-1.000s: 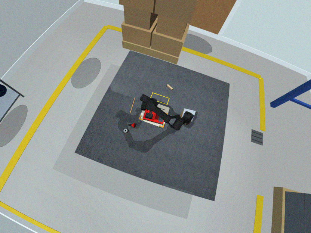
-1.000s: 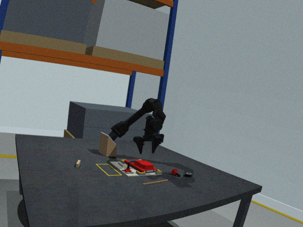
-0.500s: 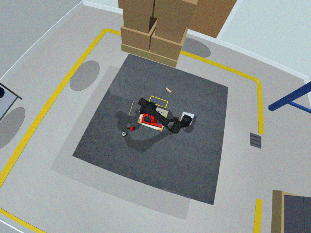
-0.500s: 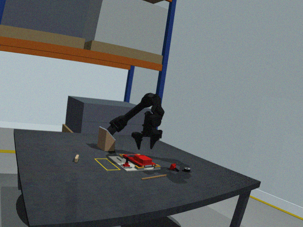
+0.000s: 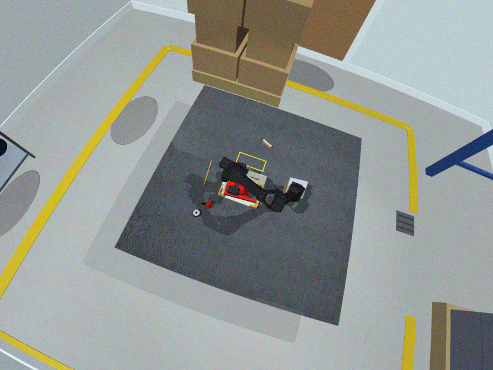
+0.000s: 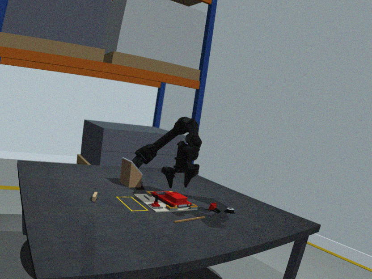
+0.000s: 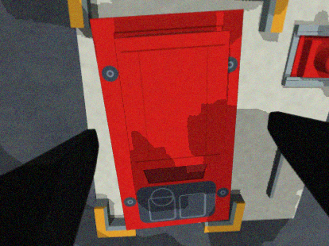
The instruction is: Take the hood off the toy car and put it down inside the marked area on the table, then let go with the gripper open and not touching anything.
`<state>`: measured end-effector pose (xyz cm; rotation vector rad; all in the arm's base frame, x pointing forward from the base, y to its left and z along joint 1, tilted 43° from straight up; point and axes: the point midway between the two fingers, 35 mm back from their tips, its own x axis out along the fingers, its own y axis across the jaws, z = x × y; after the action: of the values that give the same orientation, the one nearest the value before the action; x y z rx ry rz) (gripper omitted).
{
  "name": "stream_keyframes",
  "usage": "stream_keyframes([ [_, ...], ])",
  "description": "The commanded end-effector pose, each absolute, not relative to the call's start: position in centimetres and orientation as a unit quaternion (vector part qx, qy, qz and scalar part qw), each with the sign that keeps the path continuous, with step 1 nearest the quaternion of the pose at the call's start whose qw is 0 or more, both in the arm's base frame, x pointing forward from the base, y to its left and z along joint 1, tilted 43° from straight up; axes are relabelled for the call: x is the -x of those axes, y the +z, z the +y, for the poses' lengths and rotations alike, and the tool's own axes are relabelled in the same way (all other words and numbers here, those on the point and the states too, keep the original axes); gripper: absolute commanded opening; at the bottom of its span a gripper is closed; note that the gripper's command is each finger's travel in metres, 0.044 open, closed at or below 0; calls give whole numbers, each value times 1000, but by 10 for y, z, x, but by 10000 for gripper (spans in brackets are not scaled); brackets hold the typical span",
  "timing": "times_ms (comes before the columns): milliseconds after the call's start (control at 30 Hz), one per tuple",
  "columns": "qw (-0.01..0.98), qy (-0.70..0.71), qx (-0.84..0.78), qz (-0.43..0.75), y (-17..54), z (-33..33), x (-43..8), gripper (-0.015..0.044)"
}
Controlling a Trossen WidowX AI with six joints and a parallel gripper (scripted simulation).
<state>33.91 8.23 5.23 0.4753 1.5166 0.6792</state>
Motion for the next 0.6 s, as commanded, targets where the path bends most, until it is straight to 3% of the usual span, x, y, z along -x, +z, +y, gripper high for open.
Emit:
stream_keyframes([
  [0, 644, 297, -212, 672, 46, 86, -337, 440],
  [567, 644, 298, -212, 672, 36, 95, -335, 440],
])
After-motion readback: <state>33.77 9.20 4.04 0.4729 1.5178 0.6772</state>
